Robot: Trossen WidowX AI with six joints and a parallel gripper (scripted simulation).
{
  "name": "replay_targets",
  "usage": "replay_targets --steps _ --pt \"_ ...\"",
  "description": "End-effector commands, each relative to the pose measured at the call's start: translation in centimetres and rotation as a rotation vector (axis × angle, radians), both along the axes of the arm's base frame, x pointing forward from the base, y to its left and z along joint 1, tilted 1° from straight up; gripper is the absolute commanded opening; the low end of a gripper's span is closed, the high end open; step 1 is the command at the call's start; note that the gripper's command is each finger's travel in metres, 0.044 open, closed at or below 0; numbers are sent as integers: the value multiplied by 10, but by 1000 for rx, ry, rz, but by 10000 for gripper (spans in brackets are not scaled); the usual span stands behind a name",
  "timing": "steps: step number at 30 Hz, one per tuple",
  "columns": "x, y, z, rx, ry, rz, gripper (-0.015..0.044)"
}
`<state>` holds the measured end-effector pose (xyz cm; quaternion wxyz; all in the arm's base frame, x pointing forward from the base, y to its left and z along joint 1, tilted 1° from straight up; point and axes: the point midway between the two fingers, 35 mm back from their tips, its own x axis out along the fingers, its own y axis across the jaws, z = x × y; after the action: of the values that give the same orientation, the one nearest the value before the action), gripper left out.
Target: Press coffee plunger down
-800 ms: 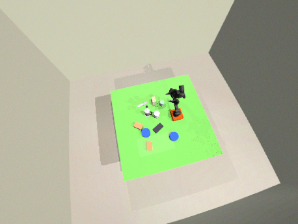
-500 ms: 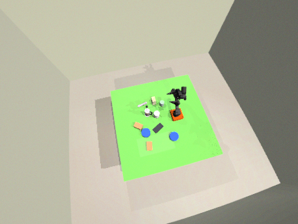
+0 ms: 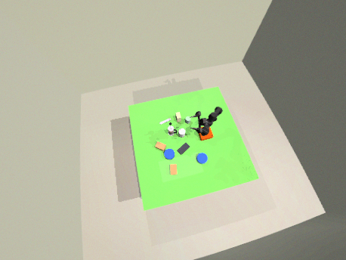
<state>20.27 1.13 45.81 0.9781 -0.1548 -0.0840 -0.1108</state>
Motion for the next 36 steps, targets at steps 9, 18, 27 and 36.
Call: replay_targets --steps 9,18,27,36 --pt "95 -66 -90 158 392 -135 440" --pt "105 -146 -159 493 597 -254 440" --pt "108 -147 -208 500 600 -252 440" --pt "111 -147 -220 499 601 -249 440"
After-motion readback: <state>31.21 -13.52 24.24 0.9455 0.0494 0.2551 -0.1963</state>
